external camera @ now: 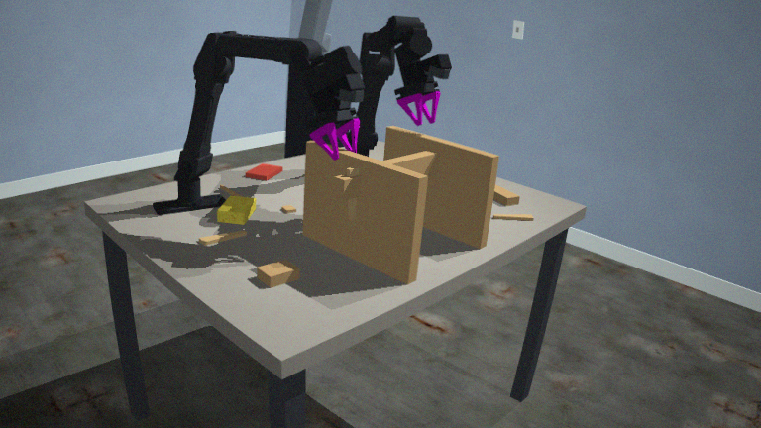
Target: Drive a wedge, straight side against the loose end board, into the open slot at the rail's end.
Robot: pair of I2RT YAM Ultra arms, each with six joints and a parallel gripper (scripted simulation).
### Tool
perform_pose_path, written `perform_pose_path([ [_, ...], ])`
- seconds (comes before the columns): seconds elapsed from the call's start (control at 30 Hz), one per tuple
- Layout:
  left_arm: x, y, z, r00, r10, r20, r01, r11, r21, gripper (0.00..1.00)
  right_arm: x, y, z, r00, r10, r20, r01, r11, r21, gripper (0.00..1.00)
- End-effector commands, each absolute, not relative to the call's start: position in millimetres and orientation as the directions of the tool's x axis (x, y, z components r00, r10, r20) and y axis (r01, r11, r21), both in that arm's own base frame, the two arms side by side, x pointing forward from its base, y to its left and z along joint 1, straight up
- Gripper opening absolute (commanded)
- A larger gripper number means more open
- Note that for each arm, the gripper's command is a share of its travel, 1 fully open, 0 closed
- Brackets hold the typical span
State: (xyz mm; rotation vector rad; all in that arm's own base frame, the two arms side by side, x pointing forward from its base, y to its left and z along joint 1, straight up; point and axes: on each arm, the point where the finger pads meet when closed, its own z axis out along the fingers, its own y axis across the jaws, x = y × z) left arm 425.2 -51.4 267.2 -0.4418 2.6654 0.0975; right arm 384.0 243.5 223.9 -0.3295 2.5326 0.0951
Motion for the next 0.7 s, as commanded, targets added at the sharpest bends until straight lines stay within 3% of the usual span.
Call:
perform_pose_path([
  [0.0, 425.9, -53.9, 273.3, -0.849, -0.289, -0.443, -0.322, 0.947, 0.0, 0.54, 386.6, 239.8, 231.4, -0.783, -0.2, -0.589, -0.248, 0.969, 0.001, 0.54],
  [0.33, 425.9, -53.9, 273.3, -0.849, -0.289, -0.443, -0.322, 0.947, 0.0, 0.54, 389.0, 242.3, 235.9, -0.772, -0.193, -0.606, -0.249, 0.968, 0.009, 0.54],
  [0.37, 425.9, -53.9, 273.3, -0.849, -0.289, -0.443, -0.322, 0.947, 0.0, 0.54, 387.7, 243.1, 229.9, -0.78, -0.201, -0.593, -0.252, 0.968, 0.003, 0.0],
  [0.67, 425.9, -53.9, 273.3, -0.849, -0.289, -0.443, -0.322, 0.947, 0.0, 0.54, 388.0, 241.1, 234.5, -0.776, -0.186, -0.603, -0.242, 0.97, 0.013, 0.0],
])
